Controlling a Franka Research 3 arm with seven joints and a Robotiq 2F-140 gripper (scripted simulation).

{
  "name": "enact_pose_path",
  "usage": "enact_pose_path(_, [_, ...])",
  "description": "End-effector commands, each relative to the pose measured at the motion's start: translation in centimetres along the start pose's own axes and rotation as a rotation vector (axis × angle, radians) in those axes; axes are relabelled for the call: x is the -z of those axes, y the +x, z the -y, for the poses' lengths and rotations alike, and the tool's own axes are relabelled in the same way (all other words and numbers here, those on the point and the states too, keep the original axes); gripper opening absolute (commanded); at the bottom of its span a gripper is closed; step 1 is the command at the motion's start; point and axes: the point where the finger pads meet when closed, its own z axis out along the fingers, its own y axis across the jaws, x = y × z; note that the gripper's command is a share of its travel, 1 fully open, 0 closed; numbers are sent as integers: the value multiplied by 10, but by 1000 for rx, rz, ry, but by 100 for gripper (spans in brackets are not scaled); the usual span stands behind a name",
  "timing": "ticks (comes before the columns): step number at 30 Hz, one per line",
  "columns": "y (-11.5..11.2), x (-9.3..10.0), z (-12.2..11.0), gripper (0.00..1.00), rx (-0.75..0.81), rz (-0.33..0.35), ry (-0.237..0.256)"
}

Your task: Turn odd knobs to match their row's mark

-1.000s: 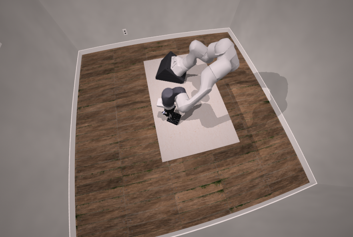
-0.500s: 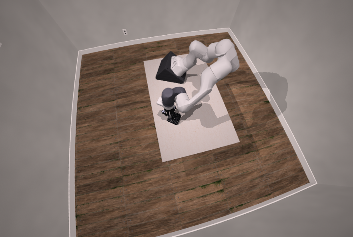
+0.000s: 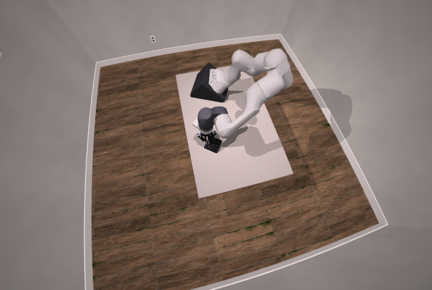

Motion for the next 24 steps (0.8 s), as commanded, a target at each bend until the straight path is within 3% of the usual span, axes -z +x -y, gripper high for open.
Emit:
enact_pose_path(1, [-1,-1,1,5,-154,-6,2])
enact_pose_path(24, [-1,-1,1,5,-480,-6,3])
